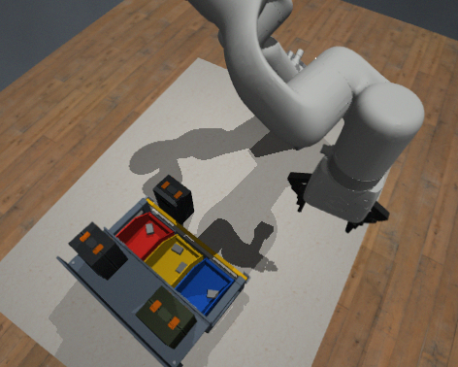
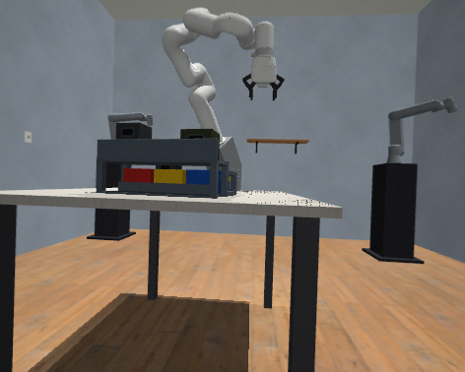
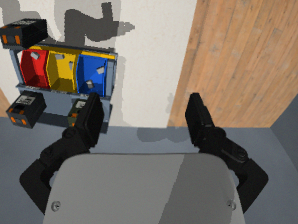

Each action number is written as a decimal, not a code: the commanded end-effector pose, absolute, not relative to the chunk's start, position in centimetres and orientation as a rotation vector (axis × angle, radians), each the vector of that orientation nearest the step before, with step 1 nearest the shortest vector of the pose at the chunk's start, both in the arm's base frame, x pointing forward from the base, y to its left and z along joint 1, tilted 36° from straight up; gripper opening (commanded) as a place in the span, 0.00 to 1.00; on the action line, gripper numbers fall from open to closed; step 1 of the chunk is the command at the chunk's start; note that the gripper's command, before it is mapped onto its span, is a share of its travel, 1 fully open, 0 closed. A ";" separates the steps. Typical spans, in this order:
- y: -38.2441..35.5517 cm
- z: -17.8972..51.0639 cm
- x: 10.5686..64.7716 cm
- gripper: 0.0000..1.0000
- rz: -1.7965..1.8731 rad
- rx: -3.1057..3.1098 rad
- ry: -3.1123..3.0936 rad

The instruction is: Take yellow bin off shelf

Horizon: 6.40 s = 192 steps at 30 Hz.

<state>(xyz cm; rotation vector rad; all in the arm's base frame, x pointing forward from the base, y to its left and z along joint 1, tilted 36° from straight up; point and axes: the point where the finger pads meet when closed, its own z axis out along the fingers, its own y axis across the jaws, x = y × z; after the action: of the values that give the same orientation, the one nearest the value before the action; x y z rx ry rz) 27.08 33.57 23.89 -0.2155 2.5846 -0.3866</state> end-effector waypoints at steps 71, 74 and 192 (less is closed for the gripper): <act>19.6 24.9 22.0 1.00 -0.363 -0.125 2.551; 19.6 24.9 22.0 1.00 -0.363 -0.125 2.551; 2.6 26.3 15.7 1.00 -0.364 -0.125 2.551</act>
<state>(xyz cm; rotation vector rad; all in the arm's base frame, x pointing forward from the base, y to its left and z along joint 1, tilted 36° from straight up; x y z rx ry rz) 17.74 7.34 25.43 -0.1200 2.5612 -0.3825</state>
